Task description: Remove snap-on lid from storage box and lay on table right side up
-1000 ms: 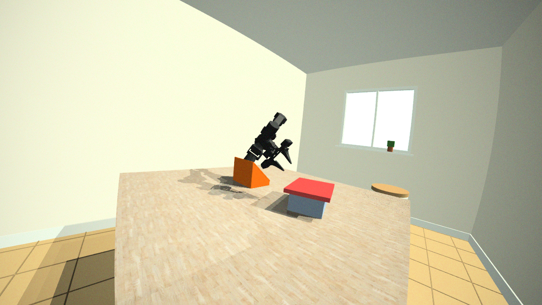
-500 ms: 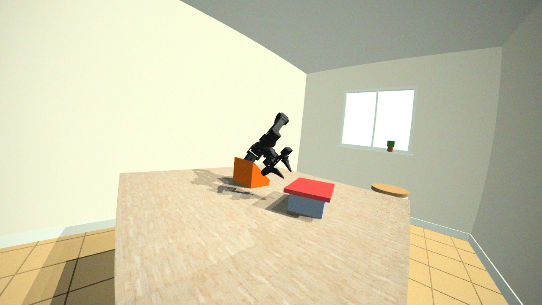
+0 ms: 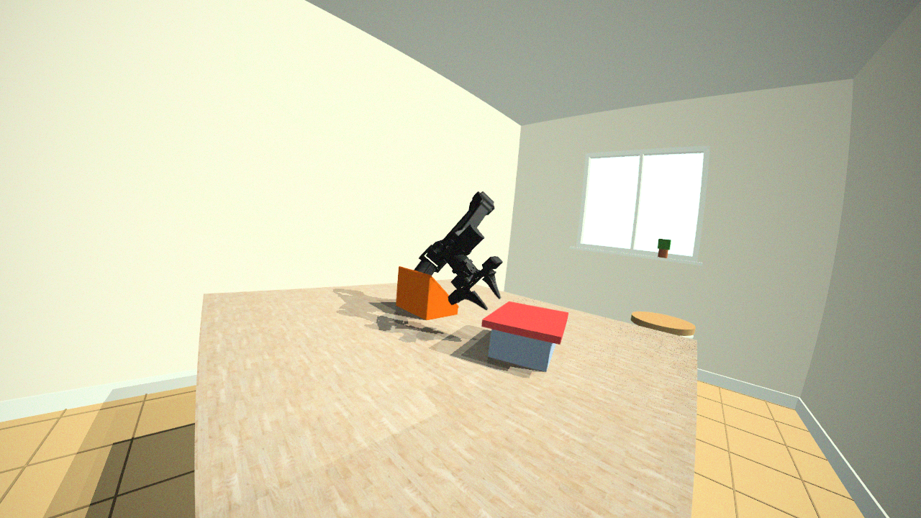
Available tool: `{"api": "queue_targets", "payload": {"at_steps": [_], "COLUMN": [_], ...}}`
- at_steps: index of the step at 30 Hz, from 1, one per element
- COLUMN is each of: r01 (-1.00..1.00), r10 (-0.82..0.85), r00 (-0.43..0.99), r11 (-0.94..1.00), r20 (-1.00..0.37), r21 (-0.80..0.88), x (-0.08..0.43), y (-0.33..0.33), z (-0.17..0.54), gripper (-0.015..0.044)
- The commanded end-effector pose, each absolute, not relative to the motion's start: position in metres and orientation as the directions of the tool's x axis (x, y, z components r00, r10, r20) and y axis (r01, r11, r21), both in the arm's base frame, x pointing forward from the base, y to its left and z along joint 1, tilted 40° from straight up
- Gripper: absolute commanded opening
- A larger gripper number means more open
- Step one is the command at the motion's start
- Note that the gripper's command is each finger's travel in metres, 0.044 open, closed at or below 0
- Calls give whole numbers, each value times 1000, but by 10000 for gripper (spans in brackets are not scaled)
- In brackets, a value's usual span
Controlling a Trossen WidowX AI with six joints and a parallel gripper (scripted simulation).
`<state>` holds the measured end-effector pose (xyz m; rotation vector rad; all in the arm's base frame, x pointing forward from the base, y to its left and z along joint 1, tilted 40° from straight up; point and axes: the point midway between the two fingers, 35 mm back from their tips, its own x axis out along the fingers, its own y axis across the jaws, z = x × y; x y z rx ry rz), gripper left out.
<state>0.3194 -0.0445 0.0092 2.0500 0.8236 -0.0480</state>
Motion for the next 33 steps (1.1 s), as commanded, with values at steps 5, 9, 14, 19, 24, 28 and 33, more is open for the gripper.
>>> {"api": "queue_targets", "payload": {"at_steps": [5,9,14,19,24,28,33], "r01": [565,564,561,558,556,556,556], "r10": [530,529,530,530,530,530,530], "r00": [781,782,784,786,787,787,787], "r11": [-376,-377,-380,-384,-387,-387,-387], "r20": [-331,-328,-324,-319,-316,-316,-316], "r21": [734,735,735,736,736,736,736], "x": [330,335,341,347,350,350,350], "y": [-40,-36,-30,-25,-22,-22,-22], "z": [6,4,2,0,0,0,0], "gripper": [235,235,235,235,209,182,149]}}
